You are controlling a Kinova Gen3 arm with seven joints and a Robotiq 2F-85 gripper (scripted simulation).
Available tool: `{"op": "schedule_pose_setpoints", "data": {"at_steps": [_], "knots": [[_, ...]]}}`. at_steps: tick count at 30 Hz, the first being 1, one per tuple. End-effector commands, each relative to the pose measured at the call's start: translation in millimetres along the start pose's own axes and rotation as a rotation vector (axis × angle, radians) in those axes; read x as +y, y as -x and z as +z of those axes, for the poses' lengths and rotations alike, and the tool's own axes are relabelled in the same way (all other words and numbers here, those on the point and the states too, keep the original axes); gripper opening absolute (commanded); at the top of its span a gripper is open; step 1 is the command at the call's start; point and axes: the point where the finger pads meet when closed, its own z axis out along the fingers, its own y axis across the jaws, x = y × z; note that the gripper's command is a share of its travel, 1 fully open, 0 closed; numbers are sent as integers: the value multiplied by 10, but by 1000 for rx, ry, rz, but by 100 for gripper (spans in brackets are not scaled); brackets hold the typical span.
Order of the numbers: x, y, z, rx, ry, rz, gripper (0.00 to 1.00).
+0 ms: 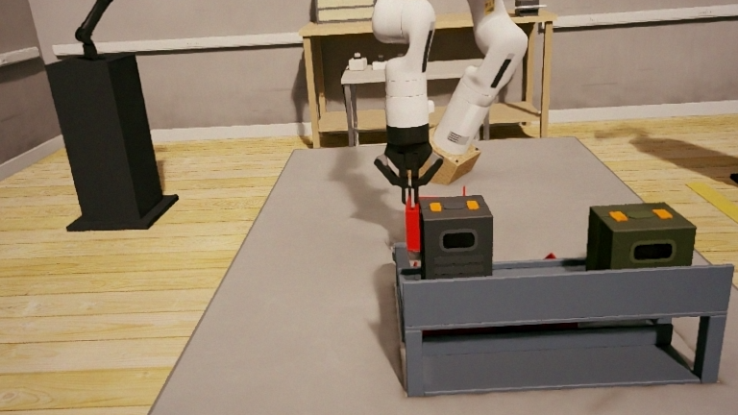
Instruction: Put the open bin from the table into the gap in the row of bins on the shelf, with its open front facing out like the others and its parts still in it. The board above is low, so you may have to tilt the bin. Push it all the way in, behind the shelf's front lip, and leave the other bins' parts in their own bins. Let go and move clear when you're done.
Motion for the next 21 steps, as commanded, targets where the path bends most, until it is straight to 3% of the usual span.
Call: {"op": "schedule_pose_setpoints", "data": {"at_steps": [1, 9, 14, 21], "knots": [[-7, 9, -9, -3, -2, 0, 10], [-7, 9, -9, -3, -2, 0, 10], [293, -44, 3, -2, -2, -162, 10], [293, -44, 3, -2, -2, -162, 10]]}}
